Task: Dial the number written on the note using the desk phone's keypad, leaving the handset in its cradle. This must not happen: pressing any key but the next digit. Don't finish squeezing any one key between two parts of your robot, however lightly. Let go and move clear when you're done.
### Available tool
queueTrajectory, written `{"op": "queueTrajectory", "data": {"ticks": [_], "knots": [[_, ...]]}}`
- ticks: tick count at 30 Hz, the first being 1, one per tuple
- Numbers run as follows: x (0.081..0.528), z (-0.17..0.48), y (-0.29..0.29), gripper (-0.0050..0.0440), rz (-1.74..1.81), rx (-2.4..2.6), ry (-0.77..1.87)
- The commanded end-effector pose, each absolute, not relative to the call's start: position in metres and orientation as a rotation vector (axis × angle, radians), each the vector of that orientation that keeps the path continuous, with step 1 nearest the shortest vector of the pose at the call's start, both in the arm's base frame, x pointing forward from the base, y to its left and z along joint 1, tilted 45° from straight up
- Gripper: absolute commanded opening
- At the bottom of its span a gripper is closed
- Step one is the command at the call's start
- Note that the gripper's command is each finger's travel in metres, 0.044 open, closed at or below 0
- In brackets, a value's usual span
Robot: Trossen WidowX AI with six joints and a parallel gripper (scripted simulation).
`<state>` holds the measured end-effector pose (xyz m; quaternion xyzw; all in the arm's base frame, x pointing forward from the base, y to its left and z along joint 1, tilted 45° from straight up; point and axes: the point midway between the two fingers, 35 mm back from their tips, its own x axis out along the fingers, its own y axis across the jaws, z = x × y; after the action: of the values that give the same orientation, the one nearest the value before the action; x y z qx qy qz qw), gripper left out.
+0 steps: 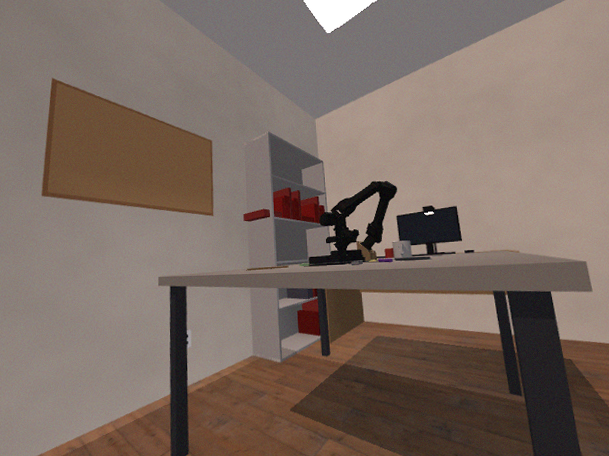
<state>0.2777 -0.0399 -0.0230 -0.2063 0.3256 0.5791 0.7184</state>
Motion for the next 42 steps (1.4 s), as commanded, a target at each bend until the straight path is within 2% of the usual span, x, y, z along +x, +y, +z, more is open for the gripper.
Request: {"op": "queueTrajectory", "data": {"ticks": [1,23,27,42], "knots": [[0.278,-0.024,-0.040,-0.0050,1.281,-0.454,0.721],[0.274,-0.003,-0.060,-0.0050,1.281,-0.454,0.721],[0.270,-0.017,-0.073,-0.0050,1.281,-0.454,0.721],[0.272,-0.029,-0.061,-0.0050,1.281,-0.454,0.721]]}}
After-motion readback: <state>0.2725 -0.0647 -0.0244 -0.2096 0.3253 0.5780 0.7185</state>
